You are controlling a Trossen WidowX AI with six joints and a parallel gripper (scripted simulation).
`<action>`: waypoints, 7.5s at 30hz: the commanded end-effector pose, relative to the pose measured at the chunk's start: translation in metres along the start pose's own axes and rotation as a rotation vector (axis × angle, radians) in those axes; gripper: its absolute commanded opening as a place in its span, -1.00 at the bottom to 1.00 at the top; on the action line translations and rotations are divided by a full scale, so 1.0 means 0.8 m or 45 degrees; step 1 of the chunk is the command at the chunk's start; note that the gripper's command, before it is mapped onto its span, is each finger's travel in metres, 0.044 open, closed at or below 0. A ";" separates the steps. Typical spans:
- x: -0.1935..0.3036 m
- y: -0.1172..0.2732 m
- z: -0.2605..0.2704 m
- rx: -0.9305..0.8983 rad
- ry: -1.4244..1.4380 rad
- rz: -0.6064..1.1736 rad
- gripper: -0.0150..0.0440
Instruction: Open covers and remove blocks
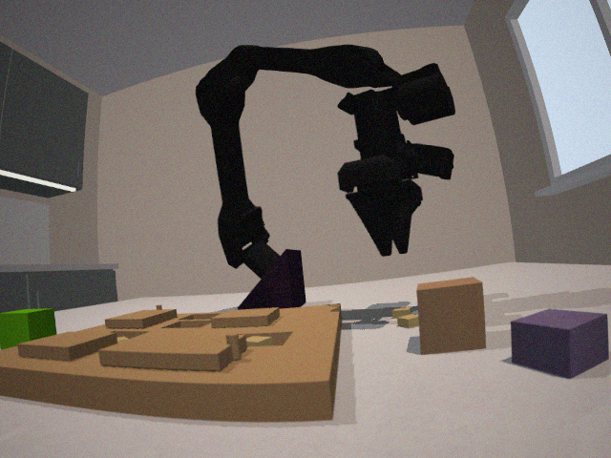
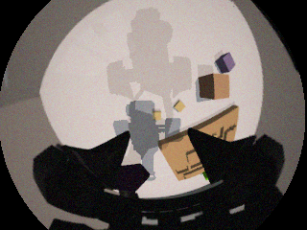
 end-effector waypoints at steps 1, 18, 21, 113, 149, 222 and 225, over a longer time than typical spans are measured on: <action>0.000 0.007 -0.004 -0.005 -0.071 -0.005 0.82; 0.035 0.015 -0.108 -0.021 -1.762 -0.020 -0.49; 0.046 0.015 -0.127 -0.027 -2.069 -0.017 -0.49; 0.124 -0.067 -0.231 0.016 -2.041 0.004 -0.49; 0.112 -0.075 -0.244 0.017 -2.043 0.003 -0.49; 0.111 -0.013 -0.242 0.015 -2.885 -0.003 0.00; 0.111 -0.014 -0.242 0.015 -2.945 -0.003 0.00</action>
Point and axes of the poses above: the point midway between the two fingers, 35 mm back from their tips, its own y axis back along the fingers, its own z axis across the jaws, x = y × z, the point moved 4 cm from there along y, back along the fingers, and after that the axes turned 5 degrees about y, right-handed, at the moved point
